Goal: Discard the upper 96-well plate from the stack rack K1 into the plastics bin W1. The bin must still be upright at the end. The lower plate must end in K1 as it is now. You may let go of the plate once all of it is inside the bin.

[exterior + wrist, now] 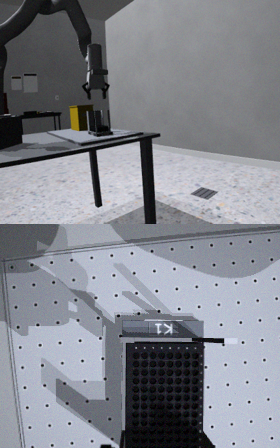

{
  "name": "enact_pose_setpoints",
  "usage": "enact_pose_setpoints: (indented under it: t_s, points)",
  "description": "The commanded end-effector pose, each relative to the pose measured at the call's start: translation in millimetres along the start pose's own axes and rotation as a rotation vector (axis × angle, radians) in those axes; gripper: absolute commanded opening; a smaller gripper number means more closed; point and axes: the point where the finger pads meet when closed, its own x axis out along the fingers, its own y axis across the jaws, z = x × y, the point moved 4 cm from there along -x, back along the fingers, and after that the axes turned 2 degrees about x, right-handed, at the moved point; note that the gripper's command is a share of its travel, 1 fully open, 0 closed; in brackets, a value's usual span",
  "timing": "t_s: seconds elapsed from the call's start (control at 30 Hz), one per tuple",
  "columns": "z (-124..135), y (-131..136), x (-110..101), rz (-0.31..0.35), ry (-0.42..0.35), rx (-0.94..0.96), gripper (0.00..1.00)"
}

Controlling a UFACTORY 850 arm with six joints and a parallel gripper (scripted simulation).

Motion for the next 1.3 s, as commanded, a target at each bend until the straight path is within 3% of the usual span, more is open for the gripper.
enact_pose_setpoints:
  t_s: [0.0, 1.27]
  points:
    - [0, -1, 6, -0.002, 0.000, 0.000, 1.00]
    - [0, -1, 63, -0.002, 0.000, 0.000, 1.00]
